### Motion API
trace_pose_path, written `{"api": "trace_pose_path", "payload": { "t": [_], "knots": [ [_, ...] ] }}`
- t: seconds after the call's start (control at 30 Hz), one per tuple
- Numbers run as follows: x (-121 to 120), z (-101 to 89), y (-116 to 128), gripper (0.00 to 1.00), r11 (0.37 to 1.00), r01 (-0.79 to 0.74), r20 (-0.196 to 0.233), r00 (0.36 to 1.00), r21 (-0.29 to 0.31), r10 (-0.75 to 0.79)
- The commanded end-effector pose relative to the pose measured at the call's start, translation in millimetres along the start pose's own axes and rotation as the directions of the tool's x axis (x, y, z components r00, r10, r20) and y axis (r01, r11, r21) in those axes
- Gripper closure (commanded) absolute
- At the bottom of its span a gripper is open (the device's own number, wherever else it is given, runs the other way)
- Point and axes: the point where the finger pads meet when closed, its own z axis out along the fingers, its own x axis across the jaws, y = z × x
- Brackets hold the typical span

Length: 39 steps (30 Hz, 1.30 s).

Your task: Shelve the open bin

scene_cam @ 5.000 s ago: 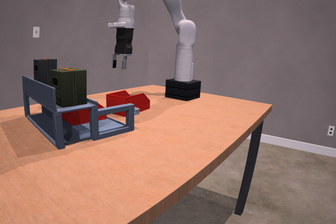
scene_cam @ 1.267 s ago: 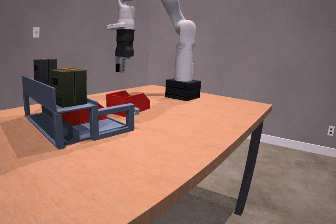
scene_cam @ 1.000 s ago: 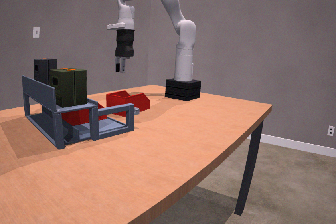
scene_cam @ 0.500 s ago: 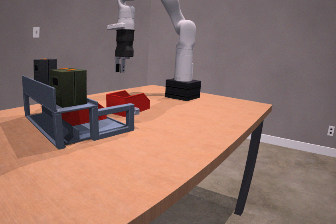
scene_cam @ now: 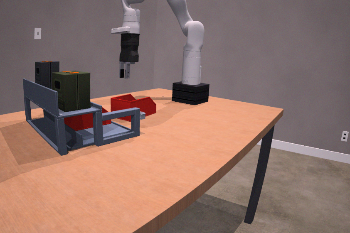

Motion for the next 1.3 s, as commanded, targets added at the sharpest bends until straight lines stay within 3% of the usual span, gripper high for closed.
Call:
{"api": "trace_pose_path", "payload": {
  "t": [0.0, 0.8, 1.27],
  "knots": [
    [-2, 5.3, 1, 0.45, 1.000, 0.003, 0.002, 1.000, -0.004, -0.003],
    [-1, 48.7, 0, 0.45, 1.000, 0.003, 0.002, 1.000, -0.004, -0.003],
    [-1, 57.1, 0, 0.45, 1.000, 0.003, 0.002, 1.000, -0.004, -0.003]
  ]
}}
